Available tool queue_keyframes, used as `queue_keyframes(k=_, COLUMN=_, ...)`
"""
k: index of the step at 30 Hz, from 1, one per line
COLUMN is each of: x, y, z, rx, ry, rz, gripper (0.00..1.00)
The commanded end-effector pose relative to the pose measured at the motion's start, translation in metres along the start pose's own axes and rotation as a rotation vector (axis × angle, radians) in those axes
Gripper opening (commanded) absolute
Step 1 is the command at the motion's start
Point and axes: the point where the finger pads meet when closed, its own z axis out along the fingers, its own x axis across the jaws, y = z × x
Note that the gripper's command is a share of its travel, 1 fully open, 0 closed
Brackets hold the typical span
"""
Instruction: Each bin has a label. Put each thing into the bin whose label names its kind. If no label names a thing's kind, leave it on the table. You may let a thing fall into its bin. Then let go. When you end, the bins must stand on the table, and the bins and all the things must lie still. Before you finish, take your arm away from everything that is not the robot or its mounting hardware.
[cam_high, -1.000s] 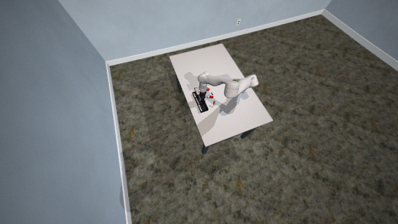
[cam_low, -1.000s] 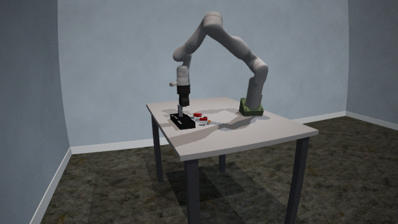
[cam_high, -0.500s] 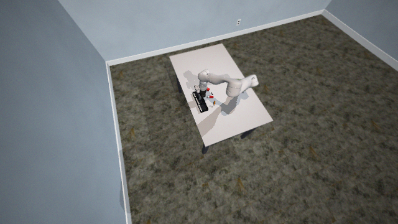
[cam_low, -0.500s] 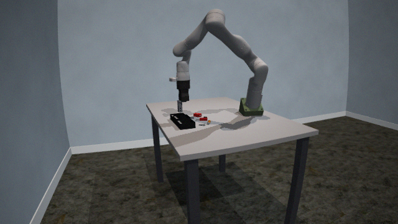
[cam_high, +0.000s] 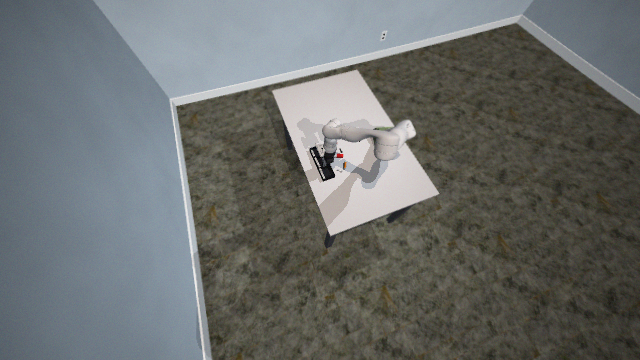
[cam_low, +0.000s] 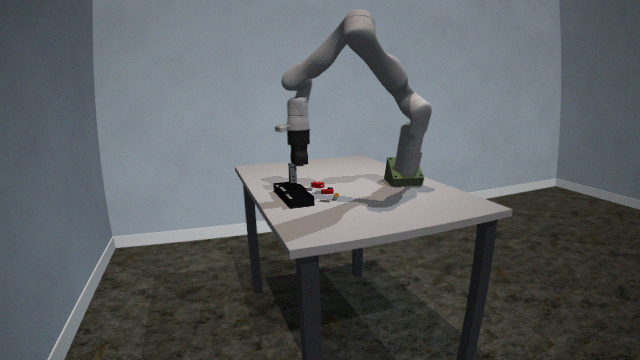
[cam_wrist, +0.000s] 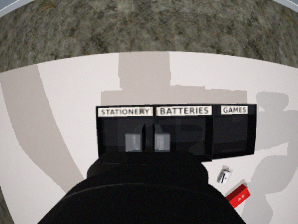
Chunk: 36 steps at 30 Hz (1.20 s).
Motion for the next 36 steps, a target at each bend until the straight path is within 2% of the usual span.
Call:
queue_keyframes(k=1, x=-0.022, y=0.002, z=-0.001, rx=-0.004, ry=0.005, rz=-0.013, gripper=0.31)
queue_keyframes(k=3, x=-0.030, y=0.002, z=-0.001, rx=-0.004, ry=0.005, rz=-0.013, gripper=0.31)
queue_keyframes(k=11, x=-0.032, y=0.002, z=-0.001, rx=-0.005, ry=0.002, rz=-0.018, gripper=0.31)
queue_keyframes(k=26, x=-0.033, y=0.001, z=0.042, rx=-0.001, ry=-0.002, rz=-0.022, gripper=0.31)
queue_keyframes(k=33, x=-0.033, y=0.001, z=0.054, rx=-0.001, ry=-0.002, rz=-0.022, gripper=0.31)
queue_keyframes(k=36, x=-0.032, y=0.001, z=0.054, rx=-0.001, ry=-0.003, rz=-0.013, gripper=0.31)
